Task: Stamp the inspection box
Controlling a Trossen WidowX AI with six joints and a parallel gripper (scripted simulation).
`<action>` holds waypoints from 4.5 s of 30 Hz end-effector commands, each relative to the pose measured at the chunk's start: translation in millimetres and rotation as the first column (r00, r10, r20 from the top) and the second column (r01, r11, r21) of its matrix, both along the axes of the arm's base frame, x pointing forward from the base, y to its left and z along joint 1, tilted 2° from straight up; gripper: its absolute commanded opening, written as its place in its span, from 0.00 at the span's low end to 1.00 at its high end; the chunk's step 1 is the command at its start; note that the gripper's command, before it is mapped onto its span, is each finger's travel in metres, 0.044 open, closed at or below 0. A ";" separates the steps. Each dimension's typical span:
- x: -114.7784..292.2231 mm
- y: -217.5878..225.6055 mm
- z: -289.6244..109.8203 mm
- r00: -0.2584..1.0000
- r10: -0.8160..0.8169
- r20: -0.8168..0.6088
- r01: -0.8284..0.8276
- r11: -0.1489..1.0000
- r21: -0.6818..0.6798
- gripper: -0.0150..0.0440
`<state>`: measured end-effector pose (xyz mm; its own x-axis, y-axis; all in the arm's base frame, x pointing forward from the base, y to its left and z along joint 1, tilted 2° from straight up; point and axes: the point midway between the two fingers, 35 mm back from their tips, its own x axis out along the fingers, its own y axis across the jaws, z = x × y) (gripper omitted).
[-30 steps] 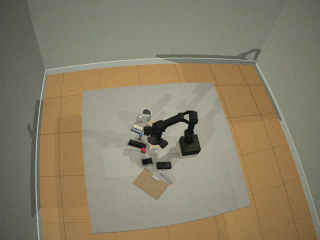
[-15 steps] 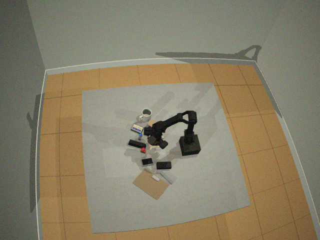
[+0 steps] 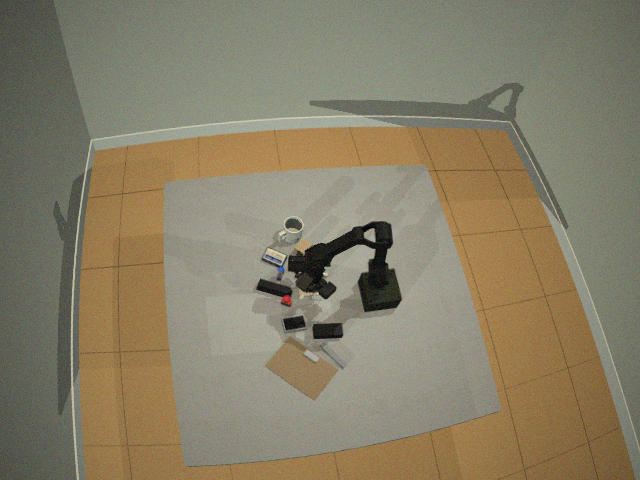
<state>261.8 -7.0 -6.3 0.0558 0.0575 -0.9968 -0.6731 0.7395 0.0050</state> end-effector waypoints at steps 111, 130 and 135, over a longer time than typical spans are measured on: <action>-3.6 -1.2 64.2 1.000 0.005 0.000 -0.005 1.000 0.002 0.25; -10.3 69.4 66.9 1.000 0.002 -0.001 -0.002 1.000 0.008 0.25; -16.1 90.2 67.4 1.000 0.001 -0.001 -0.001 1.000 0.011 0.25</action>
<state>248.7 73.2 61.0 0.0526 0.0704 -0.9961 -0.6780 0.7349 0.0162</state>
